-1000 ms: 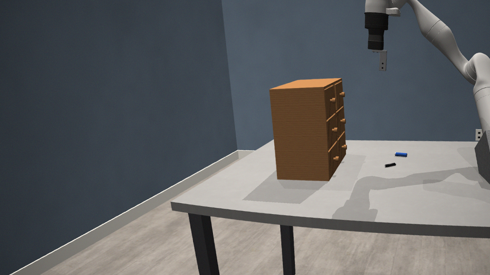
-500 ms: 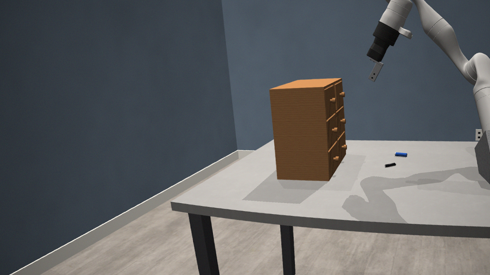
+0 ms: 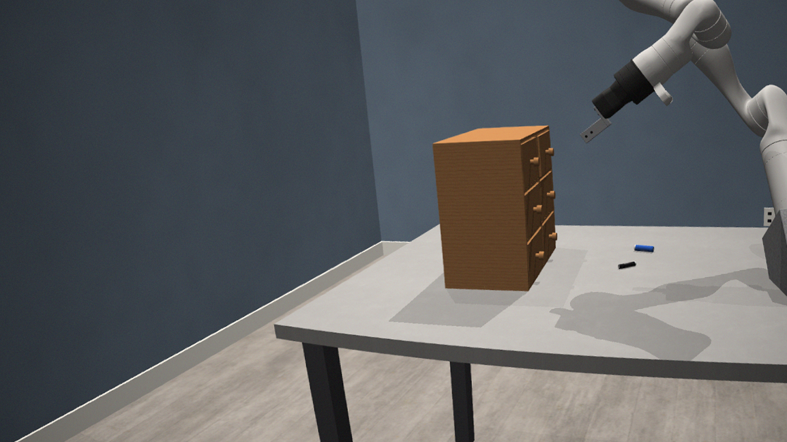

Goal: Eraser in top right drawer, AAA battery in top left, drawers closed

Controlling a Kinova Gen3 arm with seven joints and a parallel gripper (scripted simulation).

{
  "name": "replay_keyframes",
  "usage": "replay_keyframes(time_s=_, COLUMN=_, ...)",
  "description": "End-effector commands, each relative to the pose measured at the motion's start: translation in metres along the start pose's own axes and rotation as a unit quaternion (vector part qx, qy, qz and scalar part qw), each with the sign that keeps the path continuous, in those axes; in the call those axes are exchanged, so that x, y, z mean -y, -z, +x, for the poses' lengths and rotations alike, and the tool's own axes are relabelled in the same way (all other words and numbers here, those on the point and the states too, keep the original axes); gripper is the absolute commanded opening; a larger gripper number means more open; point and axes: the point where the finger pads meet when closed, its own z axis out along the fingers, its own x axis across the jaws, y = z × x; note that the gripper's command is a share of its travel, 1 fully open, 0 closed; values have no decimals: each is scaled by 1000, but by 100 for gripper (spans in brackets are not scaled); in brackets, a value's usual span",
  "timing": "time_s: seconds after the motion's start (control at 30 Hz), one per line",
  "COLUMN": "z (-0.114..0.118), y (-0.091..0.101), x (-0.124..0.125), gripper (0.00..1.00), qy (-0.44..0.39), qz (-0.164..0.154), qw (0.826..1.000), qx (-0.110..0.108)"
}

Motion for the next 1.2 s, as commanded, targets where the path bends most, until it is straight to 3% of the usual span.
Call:
replay_keyframes(time_s=0.0, z=6, y=-3, x=15, gripper=0, qy=26, qz=-25, qw=999, qx=-4)
replay_keyframes(time_s=0.5, z=6, y=-20, x=21, gripper=0, qy=25, qz=-116, qw=993, qx=-7)
replay_keyframes(time_s=0.93, z=7, y=-21, x=22, gripper=0, qy=25, qz=-130, qw=991, qx=-10)
replay_keyframes(time_s=0.97, z=7, y=-21, x=22, gripper=67, qy=25, qz=-130, qw=991, qx=-10)
replay_keyframes(time_s=1.17, z=7, y=-21, x=22, gripper=67, qy=25, qz=-130, qw=991, qx=-10)
